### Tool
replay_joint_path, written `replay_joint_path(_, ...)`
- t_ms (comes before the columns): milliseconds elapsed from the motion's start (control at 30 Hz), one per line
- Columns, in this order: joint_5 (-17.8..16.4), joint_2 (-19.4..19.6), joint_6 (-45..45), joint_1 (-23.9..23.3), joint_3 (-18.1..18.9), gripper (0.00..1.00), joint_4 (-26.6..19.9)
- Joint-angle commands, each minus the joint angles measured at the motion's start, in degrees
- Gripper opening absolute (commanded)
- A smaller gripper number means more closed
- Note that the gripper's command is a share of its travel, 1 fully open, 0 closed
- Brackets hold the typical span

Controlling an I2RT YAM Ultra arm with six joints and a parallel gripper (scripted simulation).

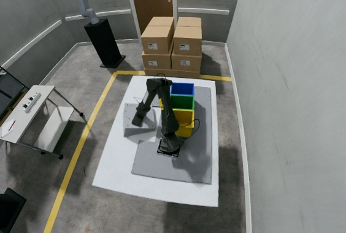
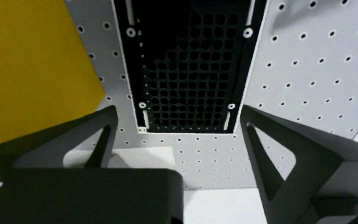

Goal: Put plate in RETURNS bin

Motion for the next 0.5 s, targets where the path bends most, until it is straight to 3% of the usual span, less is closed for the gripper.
replay_joint_path(0, 0.1, -0.2, 1.2, 0.0, -0.6, 1.00, 2.9)
replay_joint_path(467, 0.3, 1.5, 2.9, 1.7, -3.5, 1.00, 8.8)
